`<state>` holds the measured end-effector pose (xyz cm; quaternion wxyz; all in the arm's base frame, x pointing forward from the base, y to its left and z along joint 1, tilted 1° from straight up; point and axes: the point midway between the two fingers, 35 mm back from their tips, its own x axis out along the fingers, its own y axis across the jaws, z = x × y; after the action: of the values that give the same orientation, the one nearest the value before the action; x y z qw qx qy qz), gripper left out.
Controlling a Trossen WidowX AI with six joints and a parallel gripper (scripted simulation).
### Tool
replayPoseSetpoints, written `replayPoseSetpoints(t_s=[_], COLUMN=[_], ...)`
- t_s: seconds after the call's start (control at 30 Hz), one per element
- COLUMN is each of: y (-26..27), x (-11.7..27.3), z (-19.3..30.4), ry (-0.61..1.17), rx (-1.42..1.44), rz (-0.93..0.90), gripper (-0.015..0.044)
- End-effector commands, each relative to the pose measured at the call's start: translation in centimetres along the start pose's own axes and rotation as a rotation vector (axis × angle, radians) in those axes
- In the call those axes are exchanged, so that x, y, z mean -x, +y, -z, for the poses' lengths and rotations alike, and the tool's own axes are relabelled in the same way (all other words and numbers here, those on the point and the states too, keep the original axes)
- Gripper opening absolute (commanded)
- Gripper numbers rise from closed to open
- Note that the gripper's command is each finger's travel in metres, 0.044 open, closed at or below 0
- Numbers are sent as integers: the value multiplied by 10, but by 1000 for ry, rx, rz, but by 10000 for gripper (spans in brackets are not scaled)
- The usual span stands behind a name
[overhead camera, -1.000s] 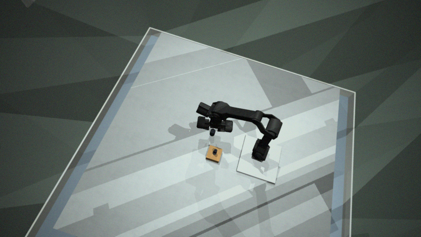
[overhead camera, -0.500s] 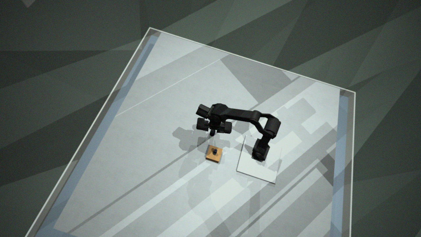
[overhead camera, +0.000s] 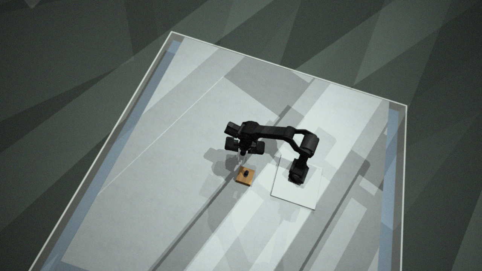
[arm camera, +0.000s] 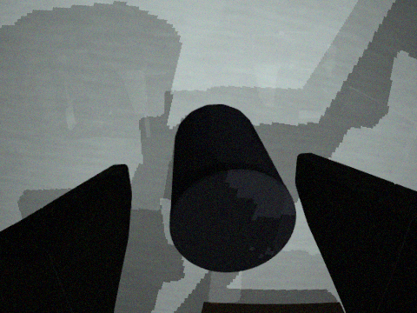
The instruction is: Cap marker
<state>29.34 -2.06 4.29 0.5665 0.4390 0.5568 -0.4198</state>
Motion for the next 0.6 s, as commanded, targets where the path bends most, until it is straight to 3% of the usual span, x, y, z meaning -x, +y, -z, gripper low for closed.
replayPoseSetpoints(t_s=[0.0,0.1,0.23,0.57], y=[-2,-2,-2,-2], x=[-9,-10,-10,-9], z=[0,0,0,0], ry=[-4,-4,-4,-4], rx=[-4,-4,-4,-4], rz=[6,6,6,6], gripper=[245,245,140,54])
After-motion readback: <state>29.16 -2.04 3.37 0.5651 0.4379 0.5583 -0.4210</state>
